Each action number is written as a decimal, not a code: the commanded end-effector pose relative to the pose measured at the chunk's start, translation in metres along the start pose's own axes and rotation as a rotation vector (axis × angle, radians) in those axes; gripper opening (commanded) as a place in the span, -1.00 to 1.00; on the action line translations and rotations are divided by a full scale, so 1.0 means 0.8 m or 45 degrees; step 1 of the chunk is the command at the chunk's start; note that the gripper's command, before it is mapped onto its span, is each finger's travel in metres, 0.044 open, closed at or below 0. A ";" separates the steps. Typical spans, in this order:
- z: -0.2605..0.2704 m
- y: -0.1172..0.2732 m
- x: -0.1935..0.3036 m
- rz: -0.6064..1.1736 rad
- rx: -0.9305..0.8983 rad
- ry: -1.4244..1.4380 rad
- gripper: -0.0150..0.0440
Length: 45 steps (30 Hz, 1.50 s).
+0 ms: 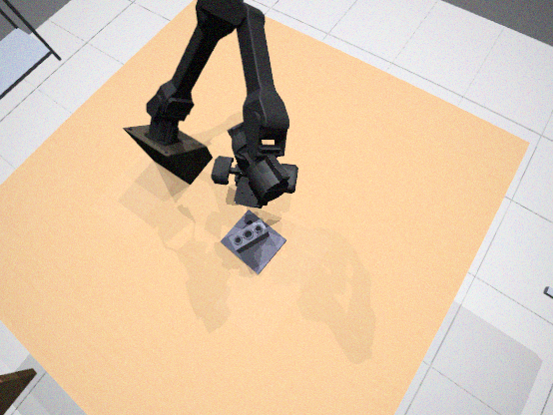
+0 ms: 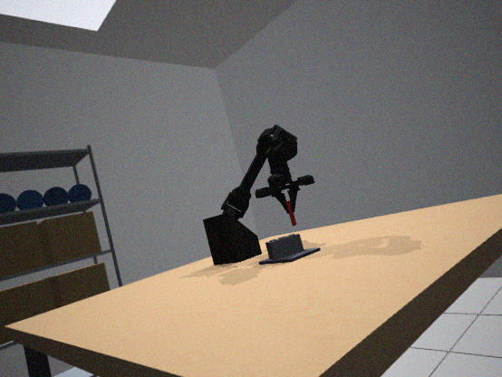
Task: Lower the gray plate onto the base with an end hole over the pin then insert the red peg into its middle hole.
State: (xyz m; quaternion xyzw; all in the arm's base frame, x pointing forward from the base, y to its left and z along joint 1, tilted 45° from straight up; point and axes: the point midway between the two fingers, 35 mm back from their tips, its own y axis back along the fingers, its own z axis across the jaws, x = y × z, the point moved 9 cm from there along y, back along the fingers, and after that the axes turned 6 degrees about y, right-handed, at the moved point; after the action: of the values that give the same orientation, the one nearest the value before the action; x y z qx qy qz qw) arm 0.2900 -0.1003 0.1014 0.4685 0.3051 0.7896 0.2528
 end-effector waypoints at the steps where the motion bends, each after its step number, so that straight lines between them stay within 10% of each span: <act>1: -0.002 0.000 -0.020 -0.001 0.007 0.003 -0.49; 45: -0.036 -0.009 -0.131 0.009 -0.001 0.014 -0.49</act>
State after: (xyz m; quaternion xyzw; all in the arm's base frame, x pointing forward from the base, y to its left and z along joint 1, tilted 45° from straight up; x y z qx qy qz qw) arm 0.3117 -0.1735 0.0260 0.4650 0.3021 0.7935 0.2508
